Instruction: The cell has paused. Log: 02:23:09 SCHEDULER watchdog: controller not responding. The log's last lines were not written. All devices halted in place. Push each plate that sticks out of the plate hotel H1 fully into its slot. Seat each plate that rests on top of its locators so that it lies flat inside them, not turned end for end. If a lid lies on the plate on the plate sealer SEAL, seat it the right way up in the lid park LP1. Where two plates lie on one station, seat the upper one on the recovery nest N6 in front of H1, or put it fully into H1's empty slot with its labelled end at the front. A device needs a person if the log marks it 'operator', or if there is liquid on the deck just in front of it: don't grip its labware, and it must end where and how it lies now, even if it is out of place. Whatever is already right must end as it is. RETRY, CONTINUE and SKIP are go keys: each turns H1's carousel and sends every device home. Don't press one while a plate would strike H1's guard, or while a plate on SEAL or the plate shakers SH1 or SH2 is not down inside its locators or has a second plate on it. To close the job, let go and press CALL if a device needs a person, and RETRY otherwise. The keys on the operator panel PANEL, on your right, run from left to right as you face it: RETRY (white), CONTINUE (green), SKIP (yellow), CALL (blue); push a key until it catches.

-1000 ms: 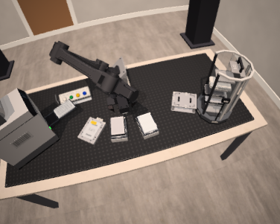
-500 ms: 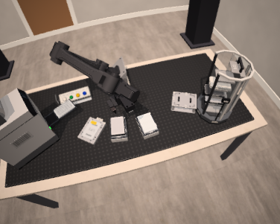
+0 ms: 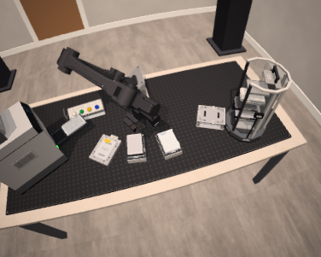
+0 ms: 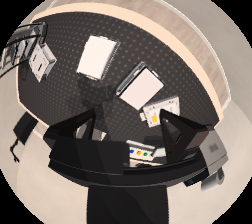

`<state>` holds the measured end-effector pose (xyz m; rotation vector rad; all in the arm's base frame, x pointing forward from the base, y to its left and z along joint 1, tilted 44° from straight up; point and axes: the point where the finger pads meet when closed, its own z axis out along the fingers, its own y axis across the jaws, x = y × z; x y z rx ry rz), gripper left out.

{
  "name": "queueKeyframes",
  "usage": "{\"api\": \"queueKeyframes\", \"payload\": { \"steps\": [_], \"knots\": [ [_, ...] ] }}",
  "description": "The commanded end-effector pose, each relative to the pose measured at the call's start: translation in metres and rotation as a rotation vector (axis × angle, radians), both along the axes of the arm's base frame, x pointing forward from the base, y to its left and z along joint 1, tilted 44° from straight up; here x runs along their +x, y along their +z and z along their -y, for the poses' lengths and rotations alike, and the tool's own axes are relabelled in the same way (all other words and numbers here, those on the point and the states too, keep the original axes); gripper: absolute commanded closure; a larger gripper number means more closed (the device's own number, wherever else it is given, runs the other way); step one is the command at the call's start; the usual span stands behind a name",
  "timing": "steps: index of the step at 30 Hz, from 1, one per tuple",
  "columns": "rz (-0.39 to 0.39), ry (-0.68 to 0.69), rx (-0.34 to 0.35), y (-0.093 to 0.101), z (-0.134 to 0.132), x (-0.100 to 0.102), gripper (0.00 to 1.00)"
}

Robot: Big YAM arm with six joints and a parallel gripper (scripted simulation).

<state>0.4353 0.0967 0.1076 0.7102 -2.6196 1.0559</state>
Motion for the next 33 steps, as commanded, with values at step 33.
{"api": "queueKeyframes", "payload": {
  "steps": [33],
  "knots": [
    [-0.483,0.559,0.041,0.0168,-0.0039,0.0196,0.00]
  ]
}}
